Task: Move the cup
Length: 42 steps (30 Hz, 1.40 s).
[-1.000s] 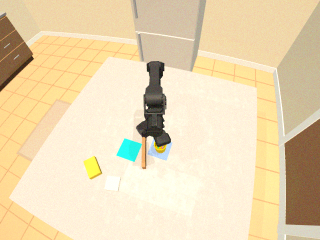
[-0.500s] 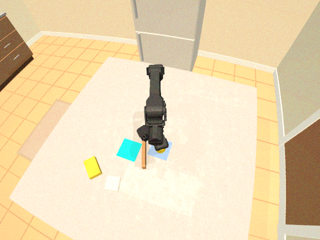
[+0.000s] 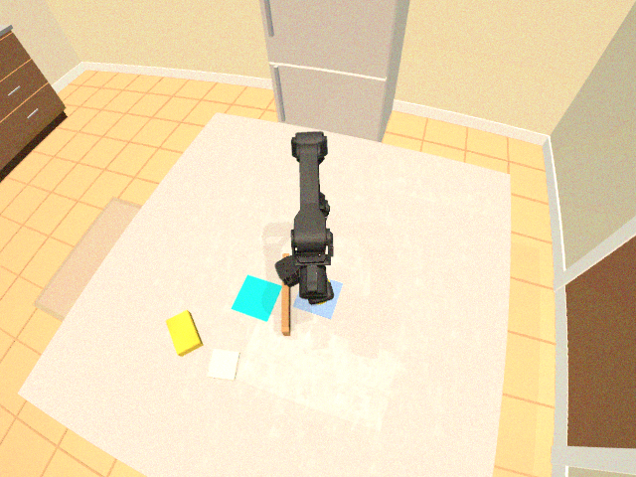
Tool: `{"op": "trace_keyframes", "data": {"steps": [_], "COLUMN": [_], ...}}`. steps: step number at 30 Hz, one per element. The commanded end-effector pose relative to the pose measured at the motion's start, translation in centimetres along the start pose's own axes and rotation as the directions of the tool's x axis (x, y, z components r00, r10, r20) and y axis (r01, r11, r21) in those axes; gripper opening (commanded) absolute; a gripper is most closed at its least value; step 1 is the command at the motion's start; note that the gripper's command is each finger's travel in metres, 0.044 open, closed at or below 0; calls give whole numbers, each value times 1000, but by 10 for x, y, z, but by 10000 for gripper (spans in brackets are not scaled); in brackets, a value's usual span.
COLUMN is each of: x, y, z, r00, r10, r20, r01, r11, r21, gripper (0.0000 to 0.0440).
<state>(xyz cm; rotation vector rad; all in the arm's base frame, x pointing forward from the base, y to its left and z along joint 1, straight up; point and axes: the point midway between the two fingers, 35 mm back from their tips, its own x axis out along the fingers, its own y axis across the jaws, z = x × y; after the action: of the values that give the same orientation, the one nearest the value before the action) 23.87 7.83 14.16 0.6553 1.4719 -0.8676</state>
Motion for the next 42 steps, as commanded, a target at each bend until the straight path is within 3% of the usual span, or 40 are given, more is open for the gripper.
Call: {"op": "trace_keyframes", "data": {"steps": [1, 23, 31, 42], "x": [11, 78, 84, 66], "y": [-1, -1, 0, 2], "z": [-1, -8, -6, 1], "r00": [1000, 997, 998, 1000], "r10": [-24, -80, -61, -4], "r20": [5, 6, 23, 30], "r01": [24, 81, 64, 9], "r11": [1000, 992, 986, 990], "r21": [3, -97, -154, -141], "gripper": [188, 188, 20, 27]}}
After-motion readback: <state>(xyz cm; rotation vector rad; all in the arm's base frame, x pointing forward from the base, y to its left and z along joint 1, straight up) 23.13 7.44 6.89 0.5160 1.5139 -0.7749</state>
